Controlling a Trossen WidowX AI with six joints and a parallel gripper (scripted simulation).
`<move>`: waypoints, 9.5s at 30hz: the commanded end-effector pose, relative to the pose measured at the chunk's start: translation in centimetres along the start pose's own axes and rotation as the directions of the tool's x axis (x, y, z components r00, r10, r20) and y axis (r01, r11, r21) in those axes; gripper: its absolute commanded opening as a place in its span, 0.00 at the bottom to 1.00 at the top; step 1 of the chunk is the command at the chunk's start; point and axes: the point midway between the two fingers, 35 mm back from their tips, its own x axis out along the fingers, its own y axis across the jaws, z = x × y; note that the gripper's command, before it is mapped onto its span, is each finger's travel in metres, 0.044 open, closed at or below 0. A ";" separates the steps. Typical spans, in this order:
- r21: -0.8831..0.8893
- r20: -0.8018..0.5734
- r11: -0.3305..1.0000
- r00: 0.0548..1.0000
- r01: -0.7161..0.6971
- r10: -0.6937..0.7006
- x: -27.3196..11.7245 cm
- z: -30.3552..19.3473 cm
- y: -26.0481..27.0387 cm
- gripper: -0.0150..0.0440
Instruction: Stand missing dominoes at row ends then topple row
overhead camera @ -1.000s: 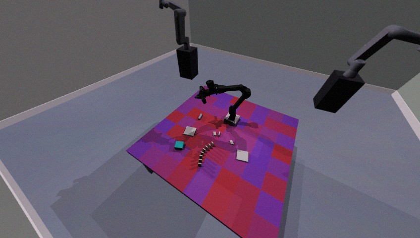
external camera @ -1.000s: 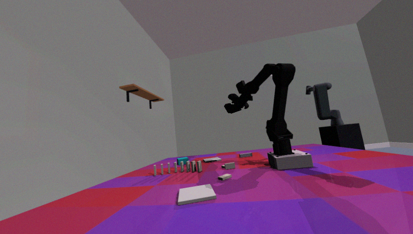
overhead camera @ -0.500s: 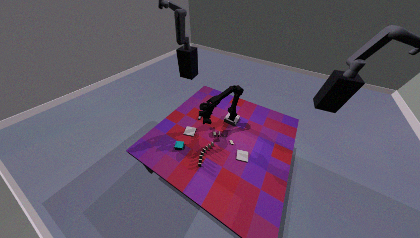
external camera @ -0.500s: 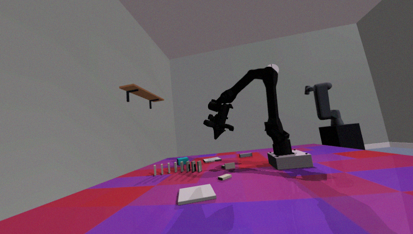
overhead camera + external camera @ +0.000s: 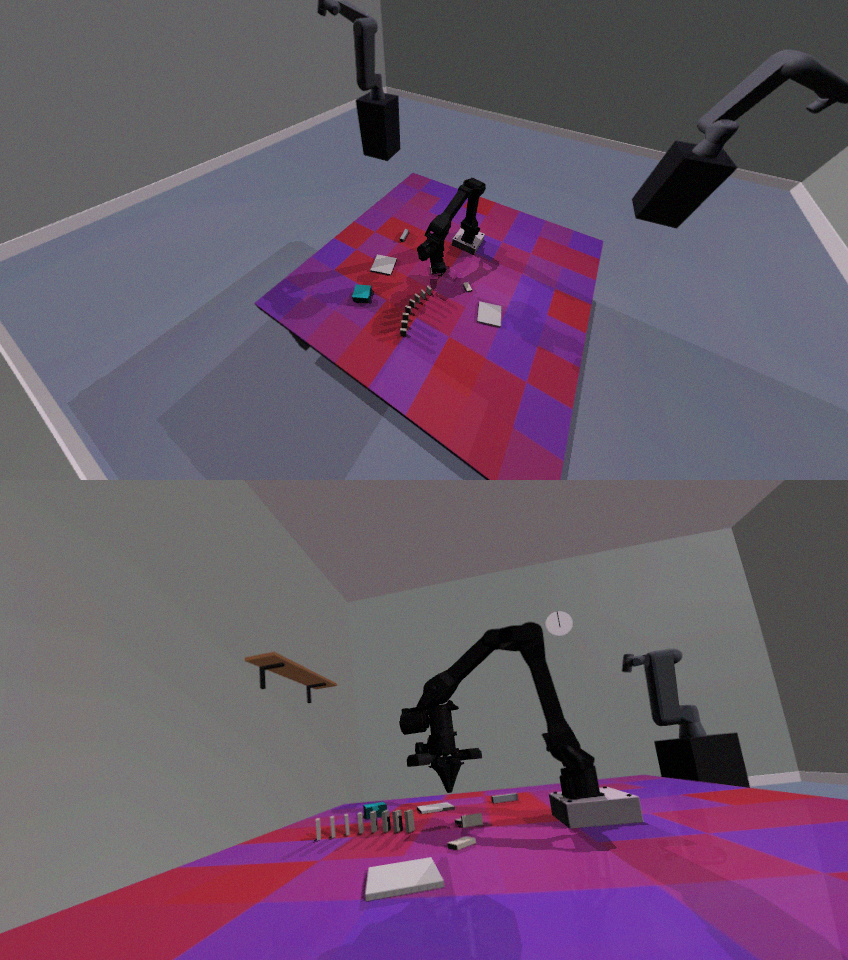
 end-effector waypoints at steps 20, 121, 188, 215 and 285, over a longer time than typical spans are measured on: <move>0.004 0.004 1.000 1.000 0.003 -0.003 -0.2 0.0 0.3 0.25; 1.000 0.004 0.014 1.000 -0.004 -0.011 2.2 0.1 -8.4 1.00; 1.000 0.004 -0.004 1.000 -0.004 -0.012 -8.2 -0.6 -8.7 0.44; -0.426 0.013 0.904 1.000 0.017 -0.012 -8.8 8.6 -8.0 0.44; -0.768 0.420 0.638 0.707 -0.058 0.569 -2.7 19.0 -8.1 0.44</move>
